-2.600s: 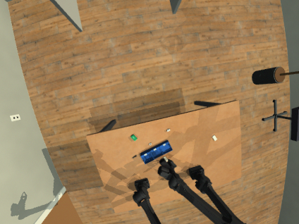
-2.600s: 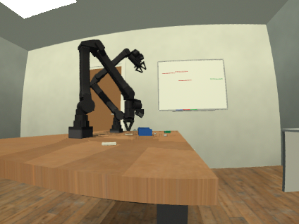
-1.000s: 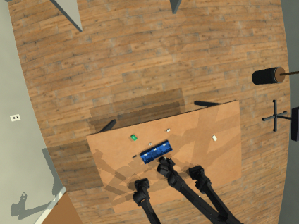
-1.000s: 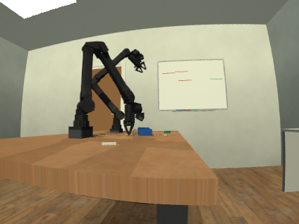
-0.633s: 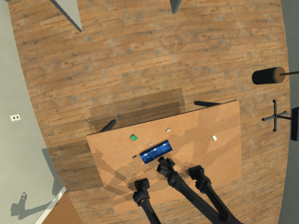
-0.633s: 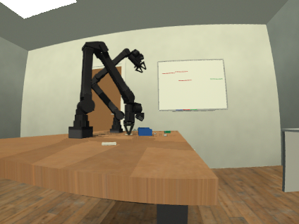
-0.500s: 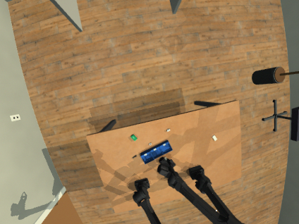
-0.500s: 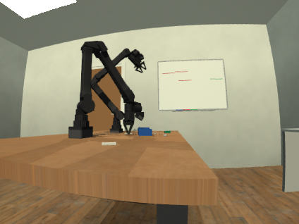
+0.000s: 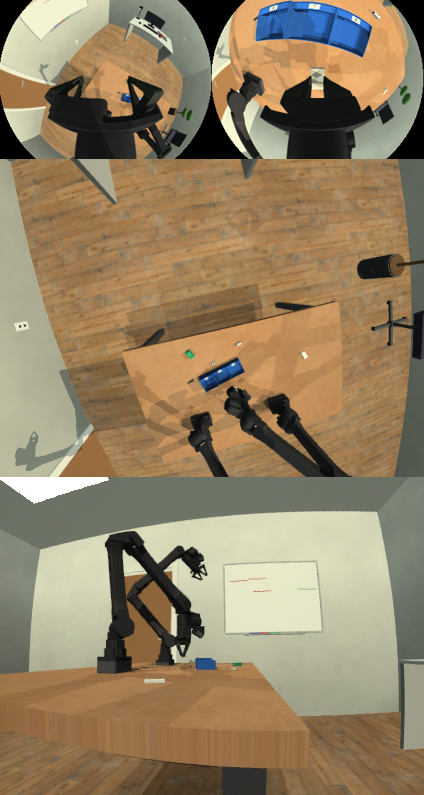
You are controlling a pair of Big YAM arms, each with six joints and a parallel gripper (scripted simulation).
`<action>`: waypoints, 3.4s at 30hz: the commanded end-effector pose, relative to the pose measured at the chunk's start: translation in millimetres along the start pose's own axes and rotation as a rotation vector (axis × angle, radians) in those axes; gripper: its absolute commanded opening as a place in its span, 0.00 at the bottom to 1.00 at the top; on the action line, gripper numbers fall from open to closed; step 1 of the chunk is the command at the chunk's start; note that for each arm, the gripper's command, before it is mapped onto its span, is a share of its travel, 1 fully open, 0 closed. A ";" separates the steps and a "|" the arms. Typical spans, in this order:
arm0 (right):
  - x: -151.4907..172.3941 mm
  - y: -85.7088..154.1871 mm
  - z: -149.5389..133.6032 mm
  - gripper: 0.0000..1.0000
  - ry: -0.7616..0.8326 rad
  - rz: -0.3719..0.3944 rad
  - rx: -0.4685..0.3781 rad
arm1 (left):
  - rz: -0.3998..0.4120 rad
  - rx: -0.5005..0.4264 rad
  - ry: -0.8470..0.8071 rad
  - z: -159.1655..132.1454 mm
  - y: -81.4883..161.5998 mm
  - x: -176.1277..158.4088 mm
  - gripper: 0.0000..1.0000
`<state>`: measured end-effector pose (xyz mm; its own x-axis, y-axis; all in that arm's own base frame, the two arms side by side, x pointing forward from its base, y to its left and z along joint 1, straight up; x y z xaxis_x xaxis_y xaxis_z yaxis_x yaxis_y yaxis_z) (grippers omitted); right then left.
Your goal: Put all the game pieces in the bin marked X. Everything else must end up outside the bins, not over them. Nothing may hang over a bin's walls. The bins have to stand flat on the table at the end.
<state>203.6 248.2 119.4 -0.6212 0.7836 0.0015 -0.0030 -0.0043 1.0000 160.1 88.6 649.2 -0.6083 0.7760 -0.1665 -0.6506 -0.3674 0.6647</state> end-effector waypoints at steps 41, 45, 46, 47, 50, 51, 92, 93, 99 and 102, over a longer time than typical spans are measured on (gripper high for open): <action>56.7 22.0 111.3 0.20 0.246 0.003 -0.021 | -0.003 -0.044 0.008 1.9 24.0 2.3 1.00; 67.6 21.9 133.1 0.20 0.338 0.002 -0.017 | -0.003 -0.044 0.008 1.9 24.0 2.3 1.00; 70.3 21.8 138.5 0.20 0.361 0.001 -0.017 | -0.003 -0.044 0.008 1.9 24.0 2.3 1.00; 72.9 21.8 143.8 0.20 0.385 0.001 -0.017 | -0.003 -0.044 0.008 1.9 24.0 2.3 1.00; 79.1 21.7 156.2 0.20 0.456 0.001 -0.019 | -0.003 -0.044 0.008 1.9 24.0 2.3 1.00; 79.1 21.7 156.1 0.20 0.480 0.001 -0.019 | -0.003 -0.044 0.008 1.9 24.0 2.3 1.00; 79.4 27.2 158.3 0.20 1.392 -0.019 -0.054 | -0.003 -0.044 0.008 1.9 24.0 2.3 1.00; 79.0 27.2 157.4 0.20 1.392 -0.018 -0.054 | -0.003 -0.044 0.008 1.9 24.0 2.3 1.00; 71.1 23.5 143.8 0.20 1.387 -0.011 -0.031 | -0.003 -0.044 0.008 1.9 24.0 2.3 1.00; 71.4 32.6 152.9 0.20 1.382 -0.022 -0.057 | -0.003 -0.044 0.008 1.9 24.0 2.3 1.00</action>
<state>272.0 391.1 129.8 -0.8972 -0.4416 0.0053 0.0026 0.0068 1.0000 160.1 88.6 649.2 -0.6083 0.7760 -0.1665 -0.6506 -0.3674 0.6647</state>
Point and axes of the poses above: on each arm, the point where the finger pads meet when closed, its own y axis back along the fingers, its own x axis across the jaws, z = x × y, the point moved 10 cm from there along y, back along the fingers, and after that the axes turned 13 degrees about y, right-handed, at the moved point
